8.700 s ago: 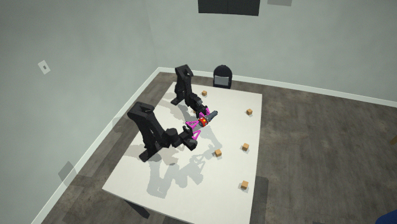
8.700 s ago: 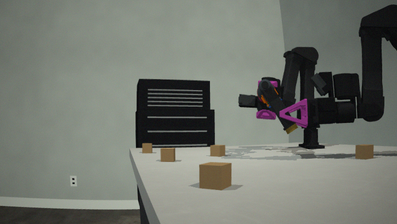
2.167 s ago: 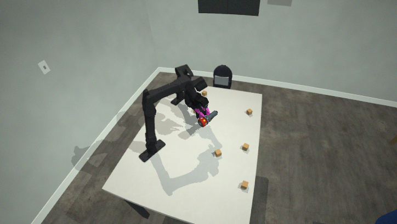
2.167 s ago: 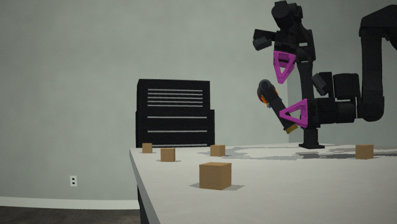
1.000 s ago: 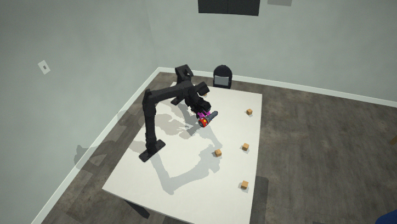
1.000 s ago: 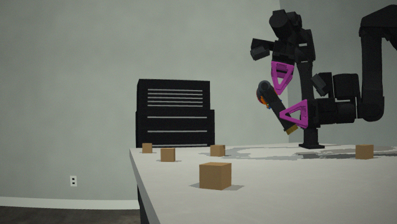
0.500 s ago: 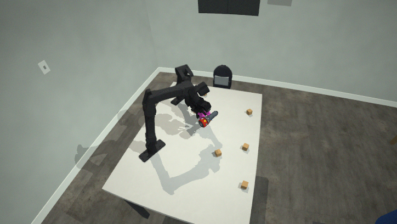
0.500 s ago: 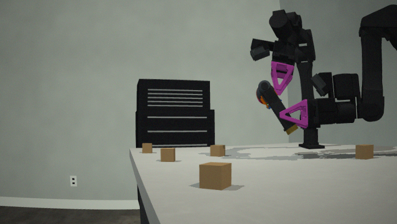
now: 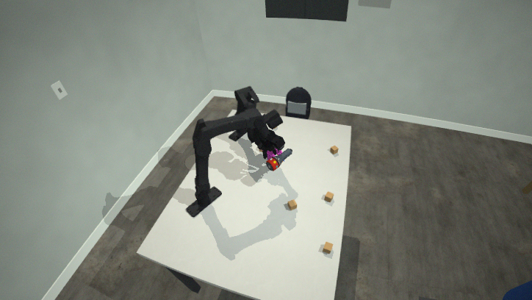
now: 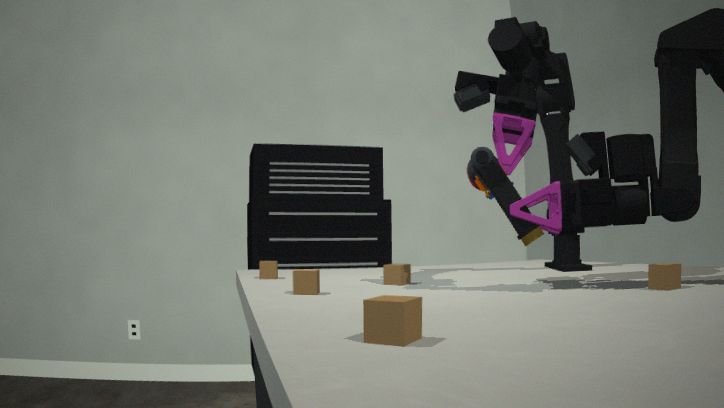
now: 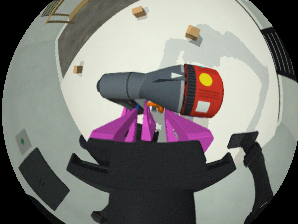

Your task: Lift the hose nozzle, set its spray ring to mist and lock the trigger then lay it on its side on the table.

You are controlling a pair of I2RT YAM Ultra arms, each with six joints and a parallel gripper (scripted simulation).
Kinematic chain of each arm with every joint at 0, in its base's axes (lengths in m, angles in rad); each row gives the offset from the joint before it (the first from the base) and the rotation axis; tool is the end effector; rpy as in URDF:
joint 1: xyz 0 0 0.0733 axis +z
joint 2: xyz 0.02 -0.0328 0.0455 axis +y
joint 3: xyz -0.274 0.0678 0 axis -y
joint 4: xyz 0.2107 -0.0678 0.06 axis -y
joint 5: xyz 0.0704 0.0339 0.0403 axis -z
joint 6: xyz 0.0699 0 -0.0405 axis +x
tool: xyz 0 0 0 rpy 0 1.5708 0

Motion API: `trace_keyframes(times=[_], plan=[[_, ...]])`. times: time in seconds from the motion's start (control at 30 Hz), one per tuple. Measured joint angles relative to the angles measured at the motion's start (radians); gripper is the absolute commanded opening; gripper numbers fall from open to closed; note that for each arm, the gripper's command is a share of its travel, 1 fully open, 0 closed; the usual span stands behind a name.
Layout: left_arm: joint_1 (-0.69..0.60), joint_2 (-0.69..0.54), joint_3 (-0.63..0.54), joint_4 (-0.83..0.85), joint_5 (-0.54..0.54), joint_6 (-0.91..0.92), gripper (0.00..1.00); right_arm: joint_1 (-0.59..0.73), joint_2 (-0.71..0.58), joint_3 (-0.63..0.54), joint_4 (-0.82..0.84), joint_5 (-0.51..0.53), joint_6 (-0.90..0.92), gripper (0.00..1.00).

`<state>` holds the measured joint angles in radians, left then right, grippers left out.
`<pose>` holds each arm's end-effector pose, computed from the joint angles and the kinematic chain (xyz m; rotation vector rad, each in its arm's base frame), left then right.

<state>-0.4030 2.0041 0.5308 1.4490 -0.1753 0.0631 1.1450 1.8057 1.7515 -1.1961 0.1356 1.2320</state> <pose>0.3313 -0.1268 0.1600 0.2346 1.5788 -0.1248 0.1485 0.3073 0.3012 0.1566 2.8716 0.3584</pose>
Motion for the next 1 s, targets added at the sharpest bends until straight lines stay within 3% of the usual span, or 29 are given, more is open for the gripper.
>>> trace_keyframes(times=[1.0], plan=[[0.0,0.0,0.0,0.004,-0.029,0.0,0.35,0.007,0.065,0.089,-0.023,-0.005,-0.023,0.38]])
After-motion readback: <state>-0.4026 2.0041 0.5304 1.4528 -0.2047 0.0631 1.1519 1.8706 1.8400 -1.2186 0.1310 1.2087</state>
